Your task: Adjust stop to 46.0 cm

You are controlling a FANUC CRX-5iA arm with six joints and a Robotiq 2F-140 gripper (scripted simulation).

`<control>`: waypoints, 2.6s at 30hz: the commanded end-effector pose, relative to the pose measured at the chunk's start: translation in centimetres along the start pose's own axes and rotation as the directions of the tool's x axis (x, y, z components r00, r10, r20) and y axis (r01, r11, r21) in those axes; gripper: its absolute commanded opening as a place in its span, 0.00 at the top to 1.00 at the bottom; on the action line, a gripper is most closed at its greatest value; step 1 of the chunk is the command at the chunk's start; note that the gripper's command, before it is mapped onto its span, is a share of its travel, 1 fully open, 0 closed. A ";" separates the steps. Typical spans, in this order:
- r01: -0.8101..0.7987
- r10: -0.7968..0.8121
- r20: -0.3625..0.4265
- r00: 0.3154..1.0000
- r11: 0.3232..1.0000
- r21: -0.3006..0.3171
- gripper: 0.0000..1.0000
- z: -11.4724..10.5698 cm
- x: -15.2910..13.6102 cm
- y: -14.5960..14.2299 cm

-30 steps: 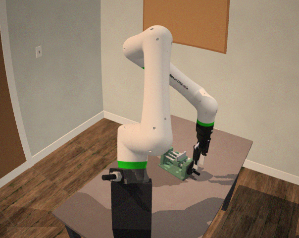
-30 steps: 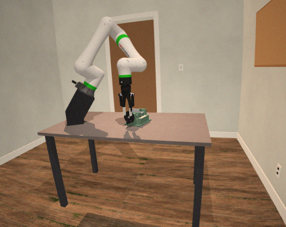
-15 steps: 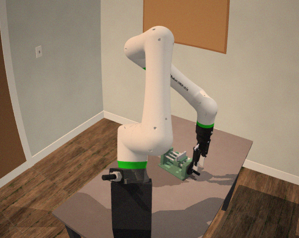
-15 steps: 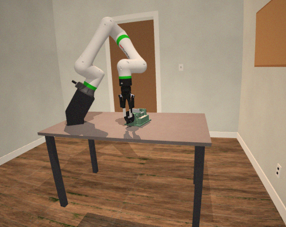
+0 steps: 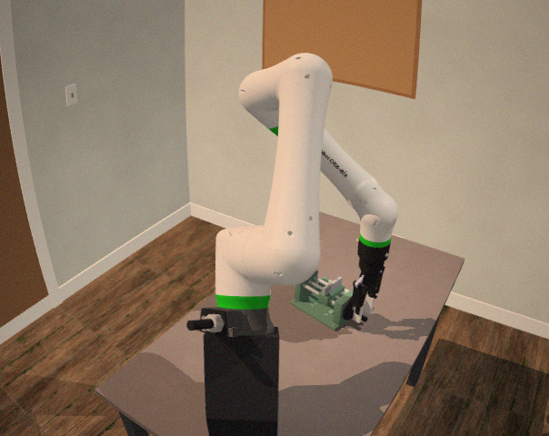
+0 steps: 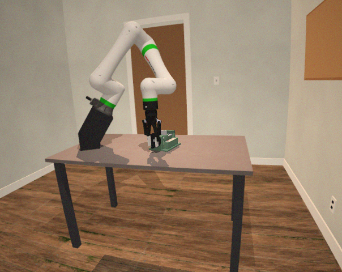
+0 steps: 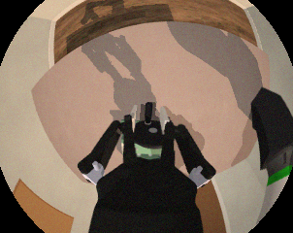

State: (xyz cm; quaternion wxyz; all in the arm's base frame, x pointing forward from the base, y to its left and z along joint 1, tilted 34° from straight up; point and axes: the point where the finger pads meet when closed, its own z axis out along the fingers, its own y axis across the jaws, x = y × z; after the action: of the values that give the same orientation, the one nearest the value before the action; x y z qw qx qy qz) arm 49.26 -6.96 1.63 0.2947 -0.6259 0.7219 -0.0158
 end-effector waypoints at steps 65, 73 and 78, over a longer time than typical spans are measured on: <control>0.000 0.000 0.000 1.000 1.000 0.000 0.96 2.0 0.0 0.0; 0.000 0.000 0.000 1.000 1.000 0.000 0.96 2.0 0.0 -0.1; 0.000 0.000 0.000 1.000 1.000 0.000 0.96 1.9 0.0 -0.1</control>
State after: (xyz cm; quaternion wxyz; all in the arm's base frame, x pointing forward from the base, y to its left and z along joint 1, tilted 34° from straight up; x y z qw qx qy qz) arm 50.18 -6.30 0.03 0.2948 -0.6259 0.7219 -0.0157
